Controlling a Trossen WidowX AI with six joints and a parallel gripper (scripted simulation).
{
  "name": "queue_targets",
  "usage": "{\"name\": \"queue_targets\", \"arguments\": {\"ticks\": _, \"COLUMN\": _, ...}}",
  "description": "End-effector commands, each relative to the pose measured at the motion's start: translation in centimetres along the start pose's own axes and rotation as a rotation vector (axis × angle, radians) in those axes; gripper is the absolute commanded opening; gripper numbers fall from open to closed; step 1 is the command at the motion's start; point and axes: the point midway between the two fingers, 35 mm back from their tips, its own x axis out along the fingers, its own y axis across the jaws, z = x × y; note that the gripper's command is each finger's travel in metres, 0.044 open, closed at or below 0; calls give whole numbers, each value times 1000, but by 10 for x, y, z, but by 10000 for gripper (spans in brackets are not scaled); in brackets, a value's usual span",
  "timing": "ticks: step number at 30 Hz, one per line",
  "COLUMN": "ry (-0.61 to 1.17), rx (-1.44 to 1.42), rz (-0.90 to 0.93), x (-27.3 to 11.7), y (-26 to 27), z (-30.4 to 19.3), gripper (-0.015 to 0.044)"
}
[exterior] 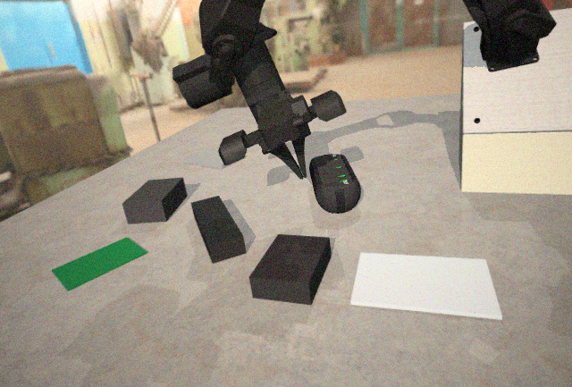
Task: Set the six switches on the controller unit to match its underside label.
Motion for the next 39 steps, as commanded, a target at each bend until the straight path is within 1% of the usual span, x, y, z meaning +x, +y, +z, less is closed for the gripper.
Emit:
{"name": "queue_targets", "arguments": {"ticks": 1, "ry": 3, "rx": 9, "rz": 4, "x": 1, "y": -1, "z": -1, "gripper": 0}}
{"name": "queue_targets", "arguments": {"ticks": 34, "ry": 0, "rx": 8, "rz": 3, "x": 48, "y": -16, "z": -1, "gripper": 0}}
{"name": "queue_targets", "arguments": {"ticks": 39, "ry": 0, "rx": 8, "rz": 3, "x": 51, "y": -16, "z": -1, "gripper": 0}}
